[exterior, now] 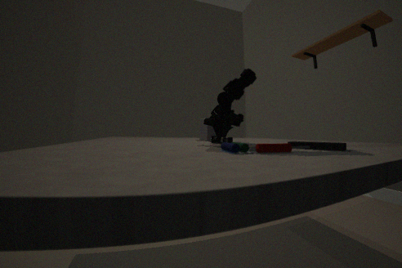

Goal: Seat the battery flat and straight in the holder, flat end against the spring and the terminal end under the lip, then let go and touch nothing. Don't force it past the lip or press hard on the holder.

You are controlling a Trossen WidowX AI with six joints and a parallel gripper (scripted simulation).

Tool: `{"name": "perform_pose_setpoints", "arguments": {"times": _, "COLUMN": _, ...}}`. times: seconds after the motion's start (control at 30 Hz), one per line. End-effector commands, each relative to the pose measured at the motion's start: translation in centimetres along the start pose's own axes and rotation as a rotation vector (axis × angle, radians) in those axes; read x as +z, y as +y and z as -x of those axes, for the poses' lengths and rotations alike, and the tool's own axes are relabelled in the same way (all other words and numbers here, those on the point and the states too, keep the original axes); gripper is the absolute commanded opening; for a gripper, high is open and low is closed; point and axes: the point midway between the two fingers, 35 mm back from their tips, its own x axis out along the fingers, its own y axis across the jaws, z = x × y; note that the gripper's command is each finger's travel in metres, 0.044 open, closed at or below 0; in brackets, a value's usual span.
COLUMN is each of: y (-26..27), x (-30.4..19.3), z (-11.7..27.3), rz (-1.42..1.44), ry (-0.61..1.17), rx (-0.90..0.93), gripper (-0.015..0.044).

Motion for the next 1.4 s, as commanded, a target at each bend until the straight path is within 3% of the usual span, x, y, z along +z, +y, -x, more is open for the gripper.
{"name": "perform_pose_setpoints", "arguments": {"times": 0.0, "y": 0.2, "x": 0.4, "z": 0.1, "rz": 0.021, "ry": -0.034, "rx": -0.003, "gripper": 0.0069}}
{"name": "perform_pose_setpoints", "arguments": {"times": 1.37, "y": 0.2, "x": -1.1, "z": -0.3, "rz": 0.018, "ry": -0.044, "rx": 0.000, "gripper": 0.0069}}
